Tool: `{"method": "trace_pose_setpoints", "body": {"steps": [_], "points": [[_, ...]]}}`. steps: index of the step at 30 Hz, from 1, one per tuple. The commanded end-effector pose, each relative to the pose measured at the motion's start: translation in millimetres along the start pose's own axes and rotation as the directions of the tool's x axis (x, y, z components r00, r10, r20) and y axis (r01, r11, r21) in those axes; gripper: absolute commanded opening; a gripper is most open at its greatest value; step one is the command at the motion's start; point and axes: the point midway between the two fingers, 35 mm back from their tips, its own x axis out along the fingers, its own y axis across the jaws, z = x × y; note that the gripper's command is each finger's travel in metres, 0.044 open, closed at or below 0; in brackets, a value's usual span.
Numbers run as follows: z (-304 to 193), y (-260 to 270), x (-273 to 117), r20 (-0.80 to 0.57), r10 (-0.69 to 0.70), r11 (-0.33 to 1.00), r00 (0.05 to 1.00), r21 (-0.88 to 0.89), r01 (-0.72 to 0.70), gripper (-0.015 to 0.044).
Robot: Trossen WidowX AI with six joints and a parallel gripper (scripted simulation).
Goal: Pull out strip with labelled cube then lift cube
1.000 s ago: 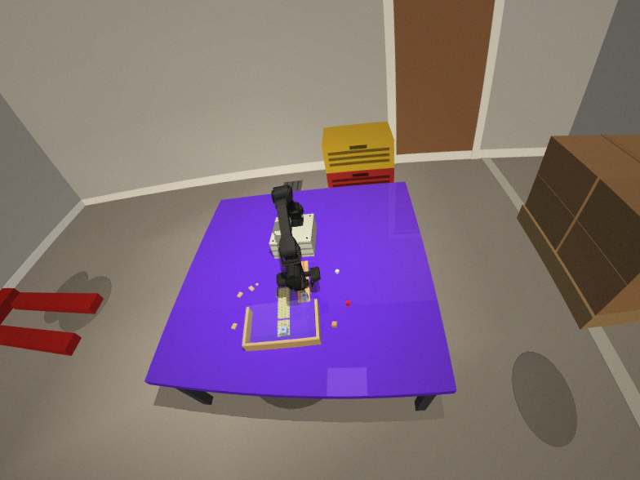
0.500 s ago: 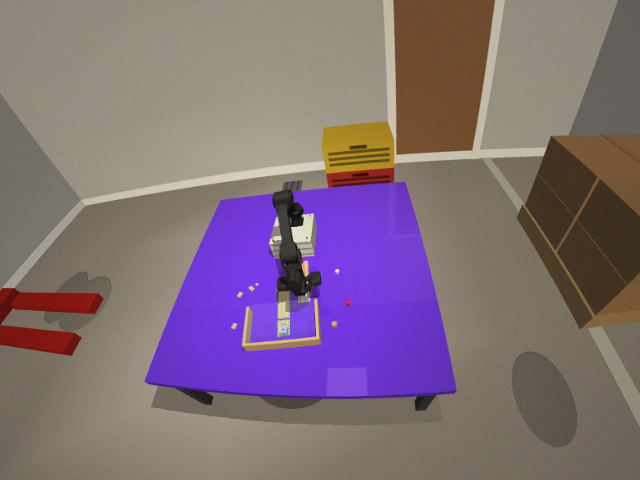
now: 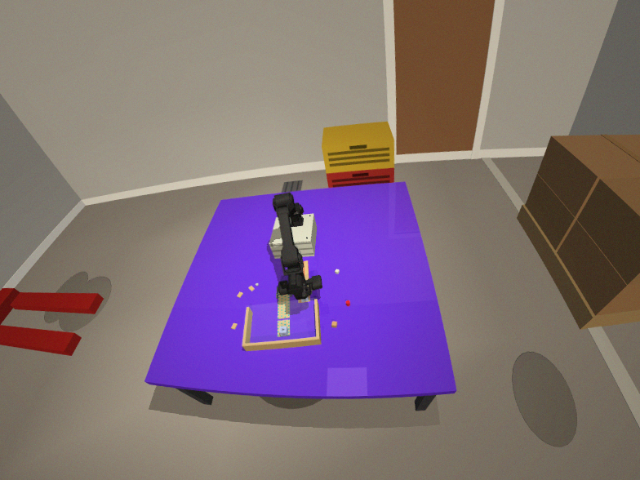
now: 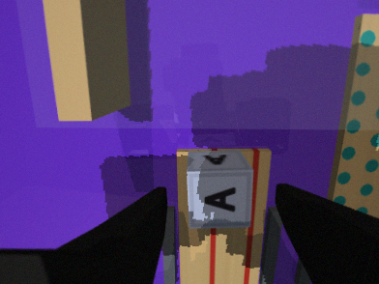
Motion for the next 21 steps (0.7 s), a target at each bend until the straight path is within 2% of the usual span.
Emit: {"method": "trace_pose_setpoints", "body": {"steps": [1,16,20,21], "points": [[-2.4,0.6,9.6,-0.007,0.005,1.000,1.000,0.003,-0.005,0.0250],[-3.4,0.5,25.0,-0.007,0.005,1.000,1.000,0.003,-0.005,0.0250],[-2.3,-0.1,22.7,-0.005,0.000,1.000,1.000,0.001,0.000,0.0145],[-2.3,-0.1,22.7,-0.005,0.000,1.000,1.000,0.001,0.000,0.0138]]}}
